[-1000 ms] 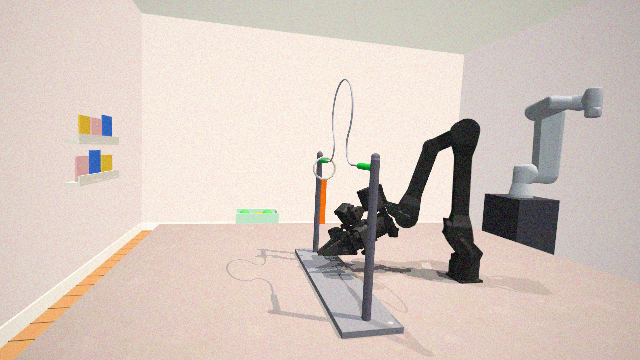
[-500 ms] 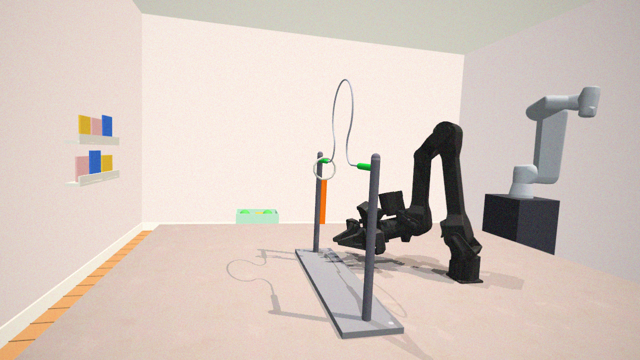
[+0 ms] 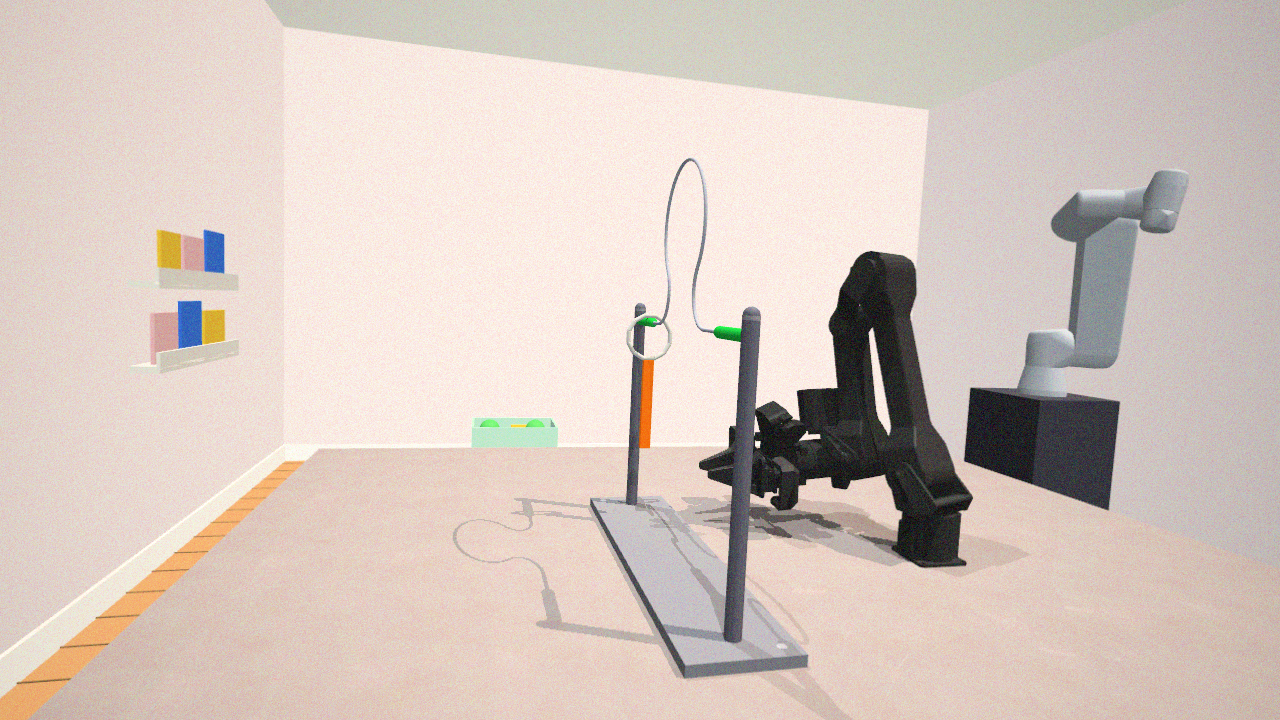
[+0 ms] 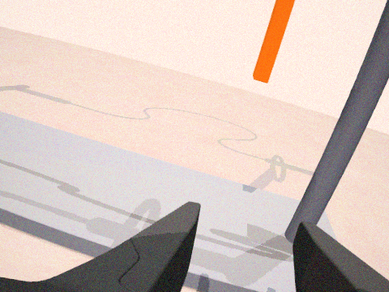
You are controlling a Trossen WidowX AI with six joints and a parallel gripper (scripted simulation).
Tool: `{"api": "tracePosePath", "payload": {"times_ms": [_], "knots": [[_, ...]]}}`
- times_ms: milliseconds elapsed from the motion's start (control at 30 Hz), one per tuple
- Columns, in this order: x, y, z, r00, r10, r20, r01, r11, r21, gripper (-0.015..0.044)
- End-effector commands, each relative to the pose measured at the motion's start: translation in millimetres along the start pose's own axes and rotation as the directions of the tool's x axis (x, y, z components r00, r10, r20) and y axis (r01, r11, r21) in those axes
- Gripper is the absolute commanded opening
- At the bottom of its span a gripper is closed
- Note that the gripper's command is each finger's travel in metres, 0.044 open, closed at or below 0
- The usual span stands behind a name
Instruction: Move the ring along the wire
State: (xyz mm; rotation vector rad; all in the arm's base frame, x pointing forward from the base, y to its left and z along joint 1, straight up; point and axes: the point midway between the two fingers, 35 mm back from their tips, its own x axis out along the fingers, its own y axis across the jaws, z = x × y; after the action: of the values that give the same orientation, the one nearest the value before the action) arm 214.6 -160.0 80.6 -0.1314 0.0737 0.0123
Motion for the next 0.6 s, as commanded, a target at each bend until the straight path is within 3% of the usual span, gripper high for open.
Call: {"api": "tracePosePath", "payload": {"times_ms": [0, 267, 567], "knots": [[7, -2, 9, 1.000, -0.003, 0.012, 0.003, 1.000, 0.018, 0.0160], [41, -5, 49, 0.997, -0.012, 0.081, 0.003, 0.994, 0.113, 0.0160], [45, -6, 51, 0.996, -0.013, 0.084, 0.003, 0.993, 0.116, 0.0160]]}}
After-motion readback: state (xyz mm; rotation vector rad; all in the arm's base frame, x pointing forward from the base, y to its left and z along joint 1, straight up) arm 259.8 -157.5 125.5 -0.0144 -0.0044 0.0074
